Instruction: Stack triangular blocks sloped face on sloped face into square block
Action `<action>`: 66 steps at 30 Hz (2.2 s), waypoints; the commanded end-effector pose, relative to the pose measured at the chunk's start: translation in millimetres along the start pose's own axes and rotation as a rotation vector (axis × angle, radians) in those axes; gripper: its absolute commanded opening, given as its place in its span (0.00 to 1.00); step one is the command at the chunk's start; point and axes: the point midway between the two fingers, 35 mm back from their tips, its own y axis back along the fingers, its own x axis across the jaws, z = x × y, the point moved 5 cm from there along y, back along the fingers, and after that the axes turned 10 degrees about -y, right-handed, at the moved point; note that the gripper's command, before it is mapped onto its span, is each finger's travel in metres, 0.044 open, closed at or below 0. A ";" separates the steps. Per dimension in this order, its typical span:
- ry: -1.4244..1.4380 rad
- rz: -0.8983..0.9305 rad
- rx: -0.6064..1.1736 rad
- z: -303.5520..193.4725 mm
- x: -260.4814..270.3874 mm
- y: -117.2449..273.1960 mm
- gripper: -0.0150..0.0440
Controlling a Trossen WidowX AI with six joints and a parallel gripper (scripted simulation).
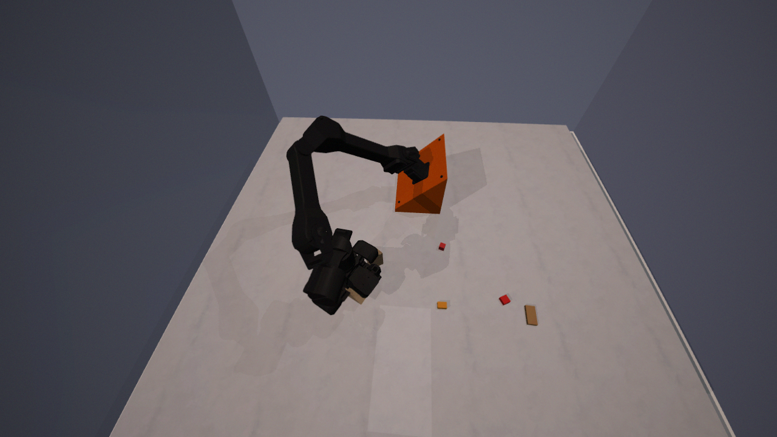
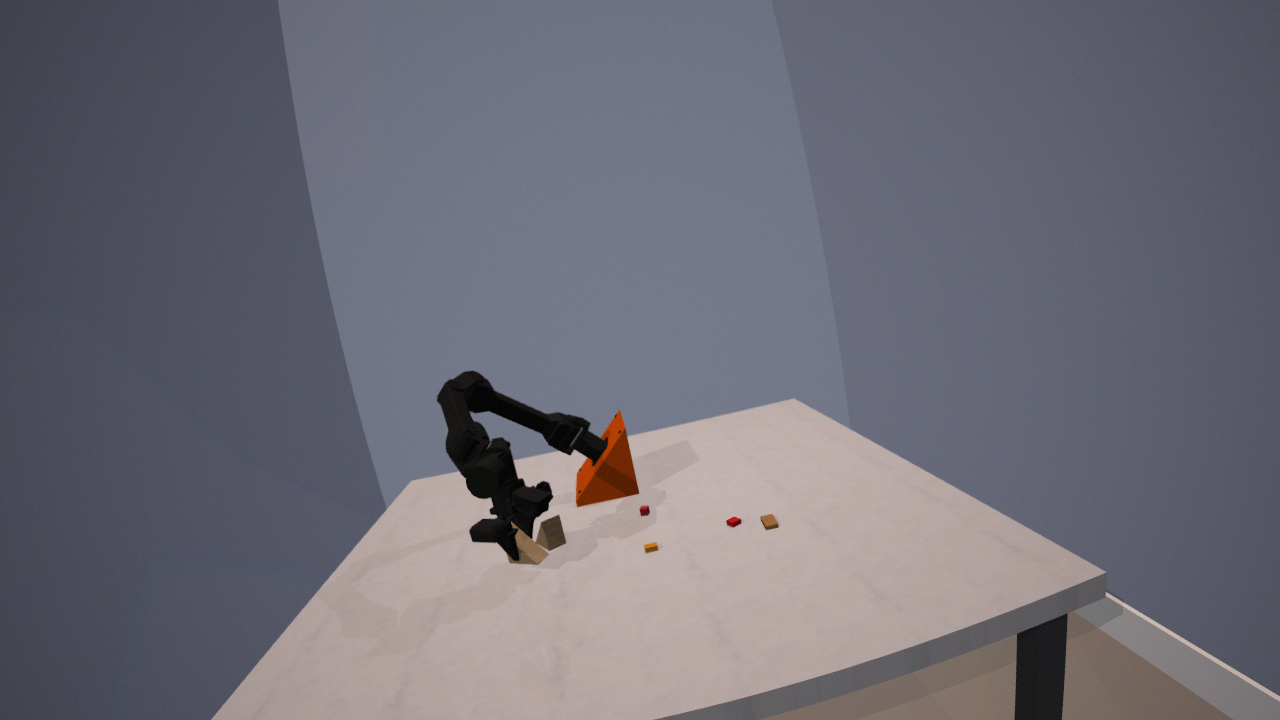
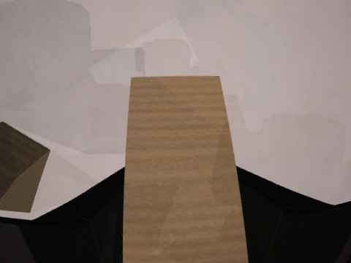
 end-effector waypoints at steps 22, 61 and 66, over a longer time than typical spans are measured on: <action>0.002 -0.002 0.000 -0.3 -0.3 0.4 0.25; 0.001 -0.004 -0.001 -0.1 -0.2 -6.6 0.25; 0.000 -0.005 -0.001 0.0 0.1 -14.8 0.25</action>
